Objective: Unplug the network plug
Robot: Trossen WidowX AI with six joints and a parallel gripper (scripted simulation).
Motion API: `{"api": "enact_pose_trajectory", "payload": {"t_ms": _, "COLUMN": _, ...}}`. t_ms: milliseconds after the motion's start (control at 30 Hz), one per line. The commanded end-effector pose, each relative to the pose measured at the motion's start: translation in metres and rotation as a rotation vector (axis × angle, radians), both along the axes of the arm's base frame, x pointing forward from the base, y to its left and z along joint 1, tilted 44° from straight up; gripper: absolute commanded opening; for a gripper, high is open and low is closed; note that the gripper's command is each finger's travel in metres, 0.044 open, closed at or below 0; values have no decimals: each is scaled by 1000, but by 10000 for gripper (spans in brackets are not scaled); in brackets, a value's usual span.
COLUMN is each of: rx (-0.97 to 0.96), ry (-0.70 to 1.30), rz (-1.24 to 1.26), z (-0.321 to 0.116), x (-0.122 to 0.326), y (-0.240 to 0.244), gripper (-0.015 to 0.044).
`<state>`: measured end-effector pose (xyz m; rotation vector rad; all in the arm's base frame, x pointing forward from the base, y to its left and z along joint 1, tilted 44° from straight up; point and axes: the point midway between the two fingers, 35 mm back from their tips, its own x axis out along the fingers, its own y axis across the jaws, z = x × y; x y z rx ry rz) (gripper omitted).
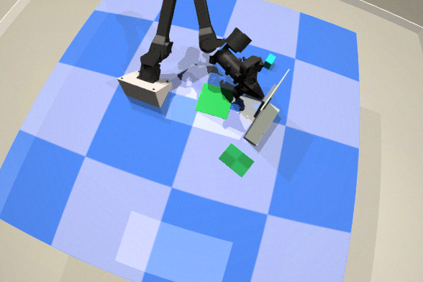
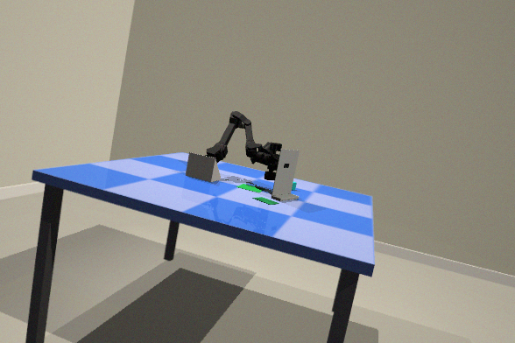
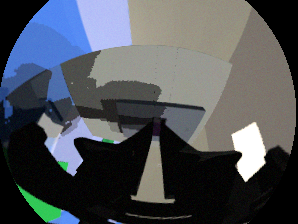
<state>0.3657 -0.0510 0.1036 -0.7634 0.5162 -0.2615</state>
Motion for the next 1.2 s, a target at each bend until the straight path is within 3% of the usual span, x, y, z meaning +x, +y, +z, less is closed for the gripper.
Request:
{"api": "enact_pose_trajectory", "payload": {"t_ms": 0, "rx": -4, "ry": -1, "rz": 6, "z": 1, "x": 1, "y": 1, "gripper": 9}}
{"api": "enact_pose_trajectory", "payload": {"t_ms": 1167, "rx": -3, "ry": 0, "rz": 6, "z": 3, "x": -13, "y": 4, "gripper": 0}}
